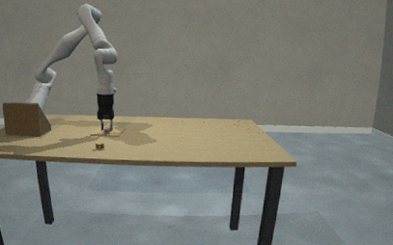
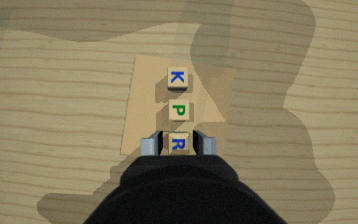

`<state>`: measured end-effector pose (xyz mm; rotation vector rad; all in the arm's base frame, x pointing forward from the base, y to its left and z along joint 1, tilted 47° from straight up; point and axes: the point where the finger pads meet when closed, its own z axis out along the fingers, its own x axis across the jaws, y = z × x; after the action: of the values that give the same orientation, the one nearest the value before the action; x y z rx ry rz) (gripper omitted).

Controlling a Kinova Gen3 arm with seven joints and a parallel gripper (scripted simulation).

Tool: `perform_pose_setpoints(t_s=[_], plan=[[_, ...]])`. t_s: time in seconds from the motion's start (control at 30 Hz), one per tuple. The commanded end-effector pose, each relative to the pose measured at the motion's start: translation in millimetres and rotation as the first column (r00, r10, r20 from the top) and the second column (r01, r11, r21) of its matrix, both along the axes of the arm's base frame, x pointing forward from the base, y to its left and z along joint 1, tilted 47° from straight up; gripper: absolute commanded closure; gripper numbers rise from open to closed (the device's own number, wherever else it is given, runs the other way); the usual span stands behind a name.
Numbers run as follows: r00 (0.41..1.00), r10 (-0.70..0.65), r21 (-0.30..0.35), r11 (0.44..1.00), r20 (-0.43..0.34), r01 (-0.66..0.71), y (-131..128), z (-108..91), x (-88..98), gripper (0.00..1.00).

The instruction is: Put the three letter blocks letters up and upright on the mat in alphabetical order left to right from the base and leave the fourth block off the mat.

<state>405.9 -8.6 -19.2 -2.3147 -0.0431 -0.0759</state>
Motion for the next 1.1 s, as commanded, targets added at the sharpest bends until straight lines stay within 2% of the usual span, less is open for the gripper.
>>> perform_pose_setpoints(t_s=[0.0, 0.3, 0.53, 0.67, 0.7, 1.07], plan=[[1.000, -0.002, -0.008, 1.000, 0.006, 0.002, -16, 11.4, 0.6, 0.21], [1.000, -0.002, -0.009, 1.000, 0.005, 0.002, -50, 43.0, -2.0, 0.21], [1.000, -0.002, -0.009, 1.000, 0.005, 0.002, -59, 51.6, -2.7, 0.21], [1.000, -0.008, -0.015, 1.000, 0.007, 0.008, -62, 48.6, -0.9, 0.21], [1.000, -0.008, -0.015, 1.000, 0.007, 0.008, -62, 48.5, -1.0, 0.00], [1.000, -0.007, -0.014, 1.000, 0.006, 0.008, -61, 48.5, -1.6, 0.00]])
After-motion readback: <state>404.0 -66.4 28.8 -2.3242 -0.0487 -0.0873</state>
